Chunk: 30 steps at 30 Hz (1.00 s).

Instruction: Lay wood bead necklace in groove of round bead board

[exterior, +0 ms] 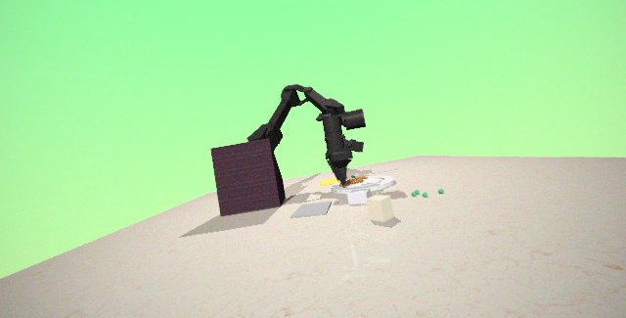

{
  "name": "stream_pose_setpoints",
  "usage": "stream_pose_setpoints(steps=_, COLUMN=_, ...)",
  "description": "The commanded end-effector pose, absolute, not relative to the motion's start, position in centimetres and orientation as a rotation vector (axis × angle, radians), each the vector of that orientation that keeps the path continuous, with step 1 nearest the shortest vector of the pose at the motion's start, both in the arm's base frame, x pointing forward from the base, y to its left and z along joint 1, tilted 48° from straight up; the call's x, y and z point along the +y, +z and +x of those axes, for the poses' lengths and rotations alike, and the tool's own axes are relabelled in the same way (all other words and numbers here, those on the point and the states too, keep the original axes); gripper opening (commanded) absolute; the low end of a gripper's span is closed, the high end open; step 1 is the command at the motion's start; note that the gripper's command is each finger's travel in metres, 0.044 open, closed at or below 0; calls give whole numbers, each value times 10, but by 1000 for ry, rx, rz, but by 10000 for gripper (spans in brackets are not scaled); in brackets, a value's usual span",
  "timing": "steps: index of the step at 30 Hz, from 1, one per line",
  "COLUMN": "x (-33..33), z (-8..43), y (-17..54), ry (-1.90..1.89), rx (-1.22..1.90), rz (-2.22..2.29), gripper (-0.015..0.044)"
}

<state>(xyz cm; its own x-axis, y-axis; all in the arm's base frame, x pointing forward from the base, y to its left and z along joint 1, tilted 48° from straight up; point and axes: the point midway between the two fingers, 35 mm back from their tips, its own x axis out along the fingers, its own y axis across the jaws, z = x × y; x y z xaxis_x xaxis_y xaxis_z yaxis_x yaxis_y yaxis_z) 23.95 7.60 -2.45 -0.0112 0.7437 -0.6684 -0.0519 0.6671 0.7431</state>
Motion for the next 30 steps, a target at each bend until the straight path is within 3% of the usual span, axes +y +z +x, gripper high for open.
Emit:
stream_pose_setpoints(steps=1, x=63, z=249, y=-10, ry=728, rx=1425, rz=565, gripper=309)
stream_pose_setpoints(steps=8, x=60, z=251, y=-4, ry=746, rx=1414, rz=545, gripper=125)
stream_pose_setpoints(steps=30, x=81, z=251, y=-23, ry=746, rx=1413, rz=546, gripper=120)
